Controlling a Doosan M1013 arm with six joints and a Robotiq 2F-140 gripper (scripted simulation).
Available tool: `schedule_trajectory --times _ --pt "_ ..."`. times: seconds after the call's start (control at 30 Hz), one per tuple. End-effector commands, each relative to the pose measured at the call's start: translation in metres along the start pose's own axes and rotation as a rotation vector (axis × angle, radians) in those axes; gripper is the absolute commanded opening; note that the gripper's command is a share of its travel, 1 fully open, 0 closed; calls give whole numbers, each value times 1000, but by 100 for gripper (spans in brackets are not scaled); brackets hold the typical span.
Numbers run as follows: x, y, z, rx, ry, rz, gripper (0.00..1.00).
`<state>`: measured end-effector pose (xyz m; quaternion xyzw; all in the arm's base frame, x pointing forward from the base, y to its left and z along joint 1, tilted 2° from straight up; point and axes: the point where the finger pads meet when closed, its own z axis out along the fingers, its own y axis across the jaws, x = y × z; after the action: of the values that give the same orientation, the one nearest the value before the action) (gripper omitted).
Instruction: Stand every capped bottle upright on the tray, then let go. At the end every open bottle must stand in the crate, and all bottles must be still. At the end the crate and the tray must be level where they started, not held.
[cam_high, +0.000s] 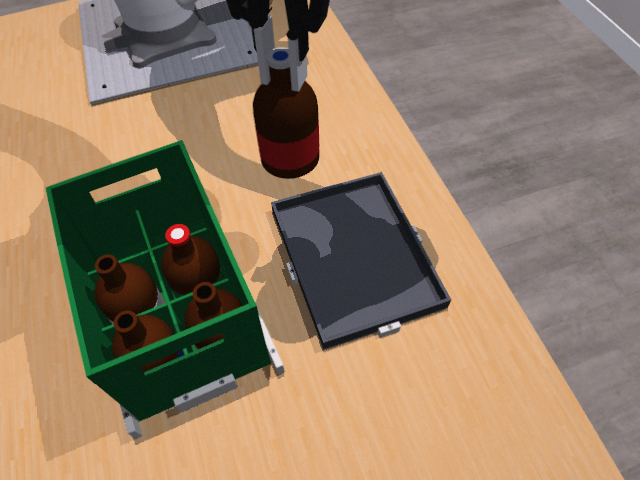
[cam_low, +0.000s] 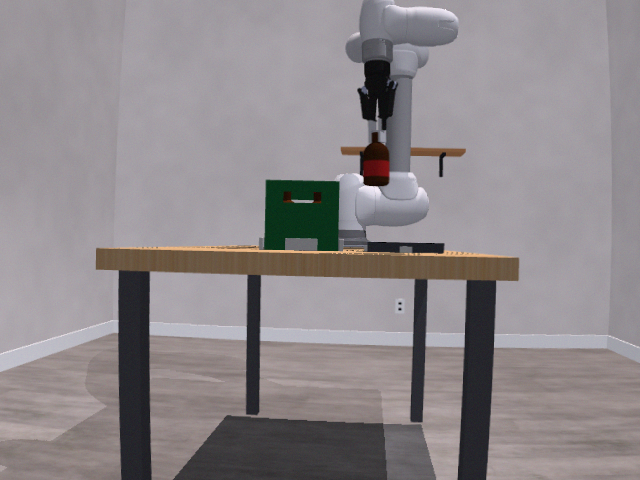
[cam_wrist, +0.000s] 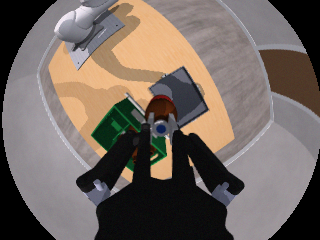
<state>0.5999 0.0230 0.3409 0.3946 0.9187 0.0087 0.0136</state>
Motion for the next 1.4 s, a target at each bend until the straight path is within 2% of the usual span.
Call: schedule_trajectory --times 0.0,1.23,1.37 --pt "3 7 0 5 -3 6 0" --pt "41 57 1 7 -4 7 0" --pt "41 55 1 0 -1 3 0"
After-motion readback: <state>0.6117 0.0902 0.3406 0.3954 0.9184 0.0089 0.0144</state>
